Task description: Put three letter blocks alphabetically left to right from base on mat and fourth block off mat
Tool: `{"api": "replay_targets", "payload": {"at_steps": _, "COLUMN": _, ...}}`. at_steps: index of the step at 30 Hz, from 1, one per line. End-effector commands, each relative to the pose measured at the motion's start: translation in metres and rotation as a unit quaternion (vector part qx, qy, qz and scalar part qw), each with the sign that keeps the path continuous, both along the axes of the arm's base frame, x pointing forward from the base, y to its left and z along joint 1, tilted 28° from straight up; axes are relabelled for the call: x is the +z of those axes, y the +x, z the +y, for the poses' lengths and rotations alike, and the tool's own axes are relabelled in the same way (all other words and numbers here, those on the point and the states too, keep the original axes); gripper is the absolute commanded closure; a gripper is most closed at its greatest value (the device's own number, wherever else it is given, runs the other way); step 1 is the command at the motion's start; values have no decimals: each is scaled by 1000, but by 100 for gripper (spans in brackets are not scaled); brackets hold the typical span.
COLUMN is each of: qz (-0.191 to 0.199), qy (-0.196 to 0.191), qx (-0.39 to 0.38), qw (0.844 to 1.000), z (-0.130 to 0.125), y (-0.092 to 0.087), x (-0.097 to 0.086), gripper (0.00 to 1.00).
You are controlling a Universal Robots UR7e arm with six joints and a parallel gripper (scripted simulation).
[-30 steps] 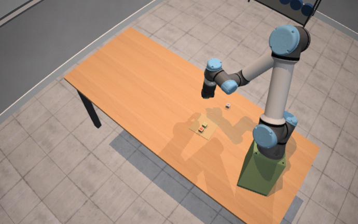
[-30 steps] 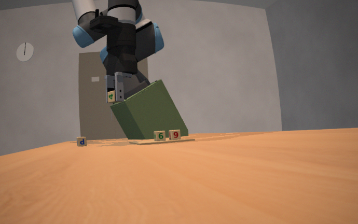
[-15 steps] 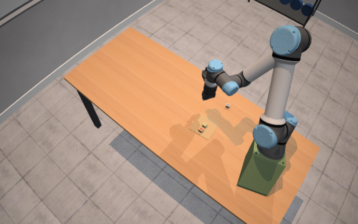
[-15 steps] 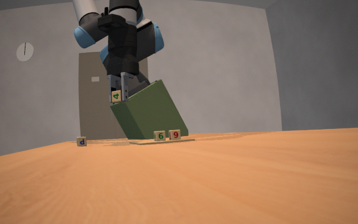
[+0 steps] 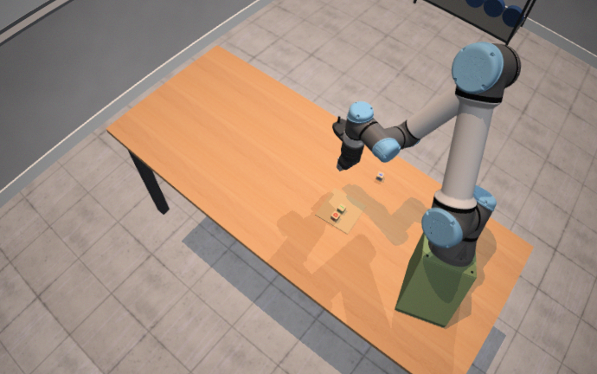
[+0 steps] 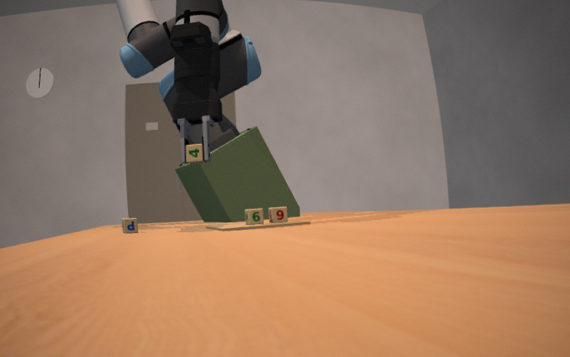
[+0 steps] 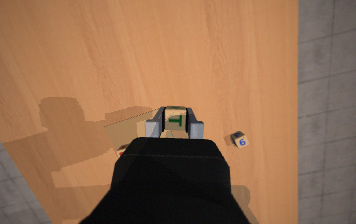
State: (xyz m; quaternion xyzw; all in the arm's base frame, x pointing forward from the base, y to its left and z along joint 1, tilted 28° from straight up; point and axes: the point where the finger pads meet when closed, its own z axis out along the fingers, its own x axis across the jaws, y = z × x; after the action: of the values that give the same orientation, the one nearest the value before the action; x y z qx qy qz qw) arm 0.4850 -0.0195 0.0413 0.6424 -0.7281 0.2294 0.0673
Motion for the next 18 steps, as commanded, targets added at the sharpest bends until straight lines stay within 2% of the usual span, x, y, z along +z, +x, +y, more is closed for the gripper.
{"api": "replay_targets", "payload": {"at_steps": 1, "qz": 28, "qy": -14, "qx": 62, "qw": 998, "z": 5, "y": -4, "x": -2, "gripper": 51}}
{"api": "replay_targets", "payload": {"at_steps": 5, "qz": 37, "qy": -18, "qx": 81, "qw": 996, "z": 6, "y": -5, "x": -3, "gripper": 51}}
{"api": "replay_targets", "payload": {"at_steps": 18, "qz": 100, "qy": -48, "qx": 214, "qw": 971, "z": 15, "y": -16, "x": -8, "gripper": 51}}
